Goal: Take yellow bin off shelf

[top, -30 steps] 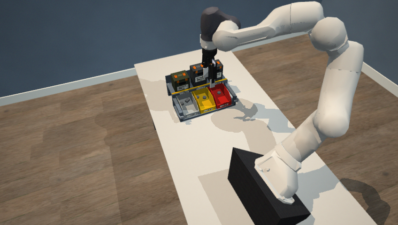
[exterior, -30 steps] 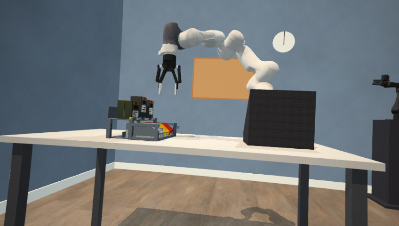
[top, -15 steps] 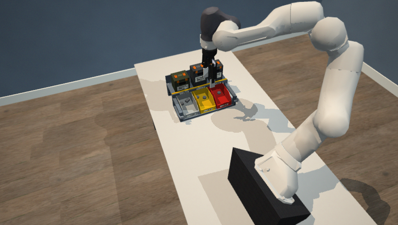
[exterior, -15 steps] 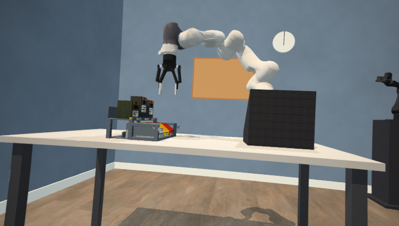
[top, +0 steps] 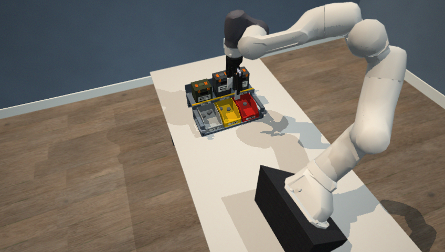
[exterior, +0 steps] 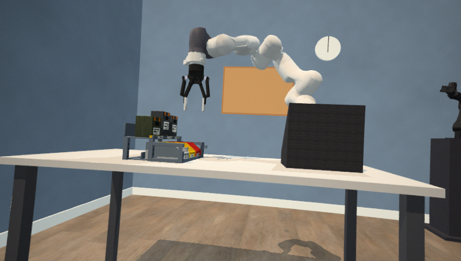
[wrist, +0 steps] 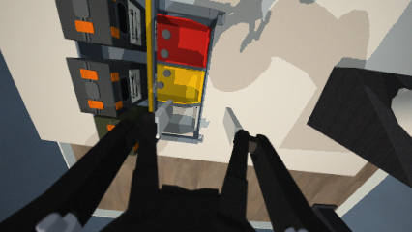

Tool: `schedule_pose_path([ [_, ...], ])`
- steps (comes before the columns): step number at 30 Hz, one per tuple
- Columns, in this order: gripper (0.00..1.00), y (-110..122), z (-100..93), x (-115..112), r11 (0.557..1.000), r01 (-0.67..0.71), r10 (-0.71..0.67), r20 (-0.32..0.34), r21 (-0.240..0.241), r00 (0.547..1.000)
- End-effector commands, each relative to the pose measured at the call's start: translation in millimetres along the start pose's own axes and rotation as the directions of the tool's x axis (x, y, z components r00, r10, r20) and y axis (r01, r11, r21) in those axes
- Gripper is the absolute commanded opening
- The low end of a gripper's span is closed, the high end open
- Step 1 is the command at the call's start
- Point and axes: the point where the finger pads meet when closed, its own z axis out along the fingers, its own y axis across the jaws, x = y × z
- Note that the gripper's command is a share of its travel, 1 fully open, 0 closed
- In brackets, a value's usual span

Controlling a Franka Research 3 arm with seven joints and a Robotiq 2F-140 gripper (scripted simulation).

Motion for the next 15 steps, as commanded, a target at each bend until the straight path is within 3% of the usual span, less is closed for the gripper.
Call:
schedule_pose_path([
  [1,0.57,-1,36.3,1,1.000,-0.009,0.009,0.001,0.001,1.000],
  [2,0.57,-1,47.3,0,1.000,-0.010,0.010,0.002,0.002,1.000],
  [15,0.57,2,50.6,2,1.000,-0.002,0.002,-0.004,-0.008,1.000],
])
